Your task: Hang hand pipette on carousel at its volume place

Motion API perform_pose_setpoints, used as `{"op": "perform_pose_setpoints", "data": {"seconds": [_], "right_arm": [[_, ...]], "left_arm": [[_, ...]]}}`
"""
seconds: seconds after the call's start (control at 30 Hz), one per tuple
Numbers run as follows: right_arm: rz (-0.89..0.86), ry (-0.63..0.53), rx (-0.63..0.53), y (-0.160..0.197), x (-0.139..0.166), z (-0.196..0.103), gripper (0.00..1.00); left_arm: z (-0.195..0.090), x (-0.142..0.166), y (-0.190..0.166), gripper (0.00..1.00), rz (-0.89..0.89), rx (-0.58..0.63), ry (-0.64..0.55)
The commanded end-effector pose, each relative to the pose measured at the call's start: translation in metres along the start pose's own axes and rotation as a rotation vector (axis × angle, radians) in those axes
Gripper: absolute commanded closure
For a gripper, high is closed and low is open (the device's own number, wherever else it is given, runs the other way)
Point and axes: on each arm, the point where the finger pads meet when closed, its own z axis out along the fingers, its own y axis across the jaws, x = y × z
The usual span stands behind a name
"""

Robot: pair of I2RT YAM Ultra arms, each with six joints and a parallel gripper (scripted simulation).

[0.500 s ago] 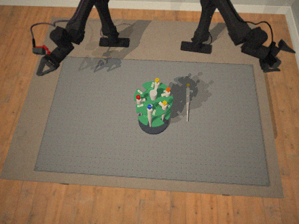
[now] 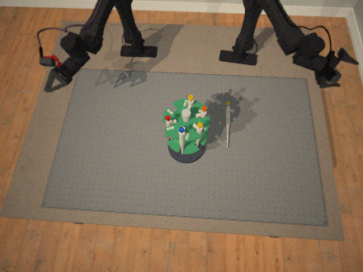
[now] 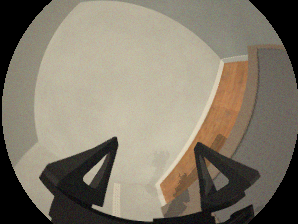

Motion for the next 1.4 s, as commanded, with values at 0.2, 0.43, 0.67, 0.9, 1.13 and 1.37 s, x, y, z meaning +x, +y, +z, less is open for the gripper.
{"op": "perform_pose_setpoints", "data": {"seconds": [0.2, 0.43, 0.67, 0.9, 1.13, 1.37], "right_arm": [[-0.004, -0.006, -0.006, 0.0, -0.022, 0.007, 0.0], [-0.004, -0.005, -0.005, -0.005, -0.044, 0.014, 0.0], [-0.005, -0.005, -0.005, -0.009, -0.059, 0.018, 0.0], [-0.005, -0.006, -0.005, -0.014, -0.082, 0.024, 0.0], [-0.005, -0.005, -0.005, -0.018, -0.101, 0.029, 0.0], [0.0, -0.01, -0.014, -0.017, -0.11, 0.027, 0.0]], "left_arm": [[0.016, 0.003, 0.015, 0.0, 0.002, -0.003, 0.0], [0.033, 0.01, 0.03, 0.0, 0.002, -0.004, 0.0], [0.045, 0.014, 0.041, 0.0, -0.003, -0.004, -0.001], [0.062, 0.021, 0.055, 0.0, 0.0, -0.005, -0.001], [0.077, 0.027, 0.068, 0.0, 0.0, -0.005, -0.001], [0.059, 0.03, 0.093, 0.0, -0.086, 0.015, -0.027]]}}
